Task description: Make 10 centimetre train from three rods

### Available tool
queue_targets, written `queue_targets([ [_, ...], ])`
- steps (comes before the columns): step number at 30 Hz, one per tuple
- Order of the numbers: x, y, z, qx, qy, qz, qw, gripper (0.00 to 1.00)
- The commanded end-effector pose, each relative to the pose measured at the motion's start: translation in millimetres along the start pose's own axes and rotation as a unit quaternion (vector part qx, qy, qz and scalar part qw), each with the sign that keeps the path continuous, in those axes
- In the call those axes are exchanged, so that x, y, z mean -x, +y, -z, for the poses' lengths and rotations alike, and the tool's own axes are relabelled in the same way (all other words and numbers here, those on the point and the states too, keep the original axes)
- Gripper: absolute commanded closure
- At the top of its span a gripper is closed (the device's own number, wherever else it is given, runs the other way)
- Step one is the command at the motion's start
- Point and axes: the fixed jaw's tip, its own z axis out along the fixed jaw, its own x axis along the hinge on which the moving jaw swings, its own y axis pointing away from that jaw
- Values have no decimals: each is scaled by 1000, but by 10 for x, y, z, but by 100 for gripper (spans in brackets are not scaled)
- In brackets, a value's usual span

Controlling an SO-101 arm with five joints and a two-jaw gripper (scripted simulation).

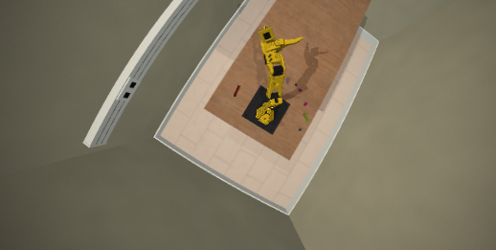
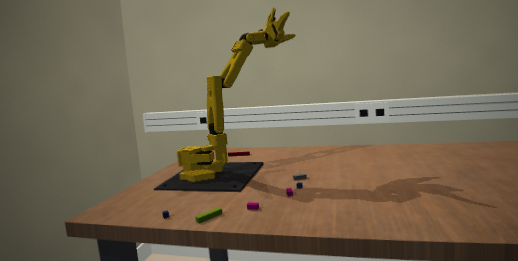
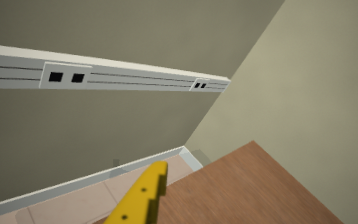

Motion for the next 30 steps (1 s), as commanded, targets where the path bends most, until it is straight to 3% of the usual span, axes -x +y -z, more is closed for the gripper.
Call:
queue_targets([
  [1, 11, -7, 10, -1, -2, -1, 1000, 0],
  [17, 11, -7, 10, -1, -2, -1, 1000, 0],
  [30, -136, -57, 115, 3, 42, 61, 997, 0],
])
